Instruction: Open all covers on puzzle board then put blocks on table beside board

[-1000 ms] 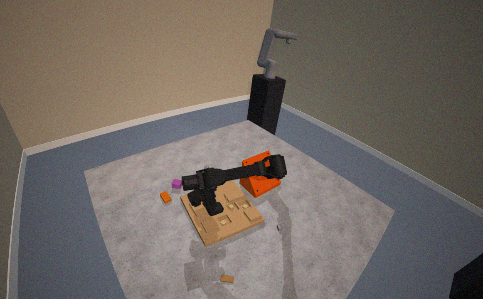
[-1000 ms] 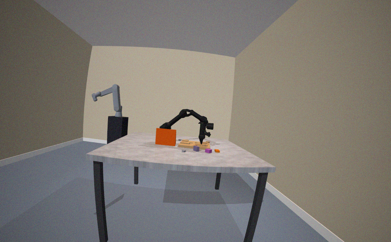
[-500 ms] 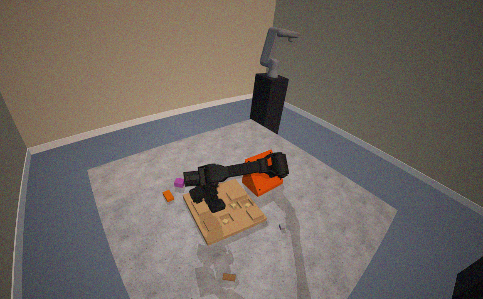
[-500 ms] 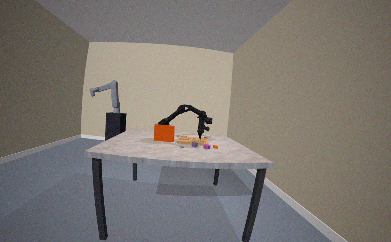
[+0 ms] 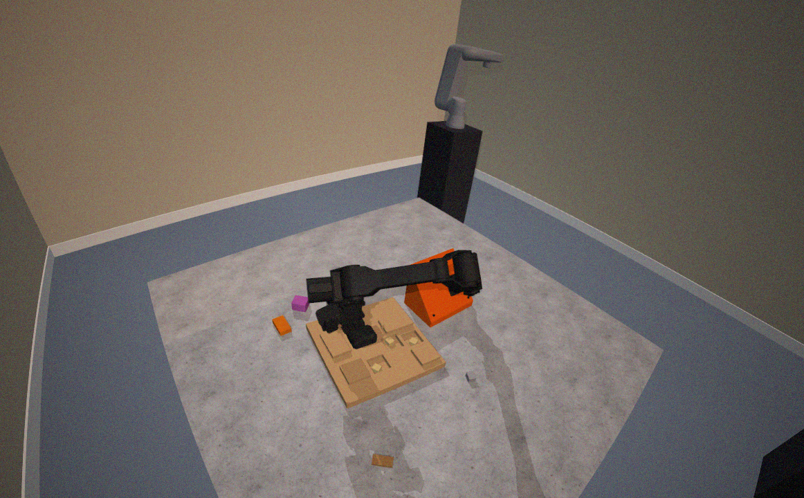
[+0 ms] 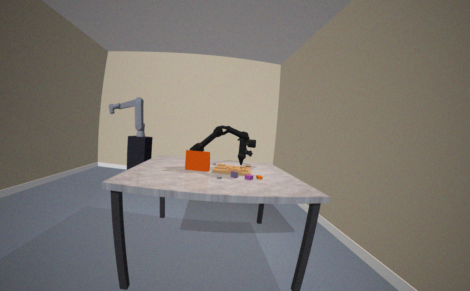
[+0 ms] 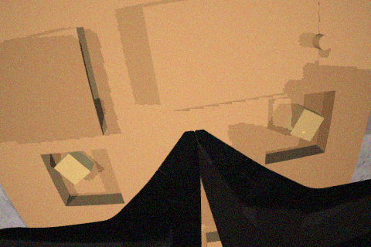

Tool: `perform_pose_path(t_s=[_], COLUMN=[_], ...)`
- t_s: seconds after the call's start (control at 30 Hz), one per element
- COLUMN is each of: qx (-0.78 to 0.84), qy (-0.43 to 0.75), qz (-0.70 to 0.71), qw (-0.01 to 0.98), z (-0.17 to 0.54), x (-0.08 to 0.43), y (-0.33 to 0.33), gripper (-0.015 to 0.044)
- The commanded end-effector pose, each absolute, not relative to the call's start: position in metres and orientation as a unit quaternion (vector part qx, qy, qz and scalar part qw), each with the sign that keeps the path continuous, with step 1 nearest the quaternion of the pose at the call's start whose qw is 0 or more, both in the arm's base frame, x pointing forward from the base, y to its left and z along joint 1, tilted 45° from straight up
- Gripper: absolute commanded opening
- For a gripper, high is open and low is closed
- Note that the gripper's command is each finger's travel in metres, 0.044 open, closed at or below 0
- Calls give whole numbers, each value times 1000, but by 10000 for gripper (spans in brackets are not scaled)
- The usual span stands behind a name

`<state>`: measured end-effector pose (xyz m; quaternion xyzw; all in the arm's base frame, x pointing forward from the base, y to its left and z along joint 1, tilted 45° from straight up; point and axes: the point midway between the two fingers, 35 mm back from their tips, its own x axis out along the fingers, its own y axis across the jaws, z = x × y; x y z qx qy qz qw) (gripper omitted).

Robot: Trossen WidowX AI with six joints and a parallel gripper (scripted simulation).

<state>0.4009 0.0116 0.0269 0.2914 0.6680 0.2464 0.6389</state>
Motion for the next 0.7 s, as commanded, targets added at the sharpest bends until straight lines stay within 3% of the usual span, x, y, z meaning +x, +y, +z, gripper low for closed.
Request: perform_pose_path(t_s=[0.0,0.27,0.67], qx=[289,277,11], qy=[667,663,514], qz=[246,261,493], qw=[641,645,701], z=[32,36,69], x=[402,398,340], y=[7,6,16], gripper=[0,0,0])
